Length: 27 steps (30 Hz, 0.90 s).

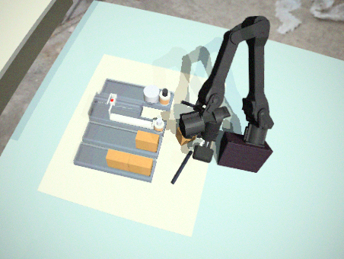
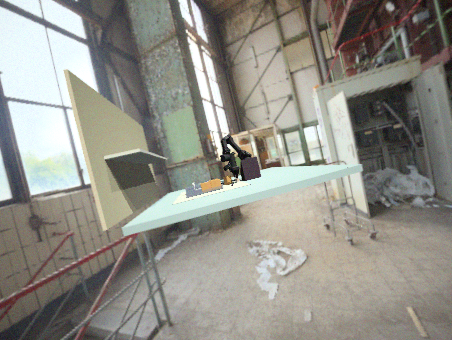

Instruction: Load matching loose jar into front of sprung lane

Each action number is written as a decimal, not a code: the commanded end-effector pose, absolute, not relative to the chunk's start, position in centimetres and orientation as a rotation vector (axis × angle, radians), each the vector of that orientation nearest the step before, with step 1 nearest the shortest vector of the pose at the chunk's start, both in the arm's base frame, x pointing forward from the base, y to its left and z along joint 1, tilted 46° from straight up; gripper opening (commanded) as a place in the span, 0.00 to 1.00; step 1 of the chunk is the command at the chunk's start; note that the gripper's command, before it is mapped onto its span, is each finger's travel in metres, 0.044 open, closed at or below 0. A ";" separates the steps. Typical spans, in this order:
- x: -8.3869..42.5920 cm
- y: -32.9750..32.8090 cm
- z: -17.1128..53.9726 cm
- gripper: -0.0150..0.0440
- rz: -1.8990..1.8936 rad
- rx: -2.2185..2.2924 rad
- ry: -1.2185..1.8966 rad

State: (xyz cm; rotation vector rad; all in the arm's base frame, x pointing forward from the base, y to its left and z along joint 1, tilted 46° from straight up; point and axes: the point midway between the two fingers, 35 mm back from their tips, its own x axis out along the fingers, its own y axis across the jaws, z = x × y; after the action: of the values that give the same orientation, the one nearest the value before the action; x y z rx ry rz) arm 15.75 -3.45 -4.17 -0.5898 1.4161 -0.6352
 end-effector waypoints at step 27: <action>15.9 -2.5 -3.5 0.25 -0.624 -0.598 1.426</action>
State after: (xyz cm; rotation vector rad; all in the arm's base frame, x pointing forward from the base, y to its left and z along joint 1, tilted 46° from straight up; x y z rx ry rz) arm 15.27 -3.88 -4.34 -0.6174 1.4392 -0.6392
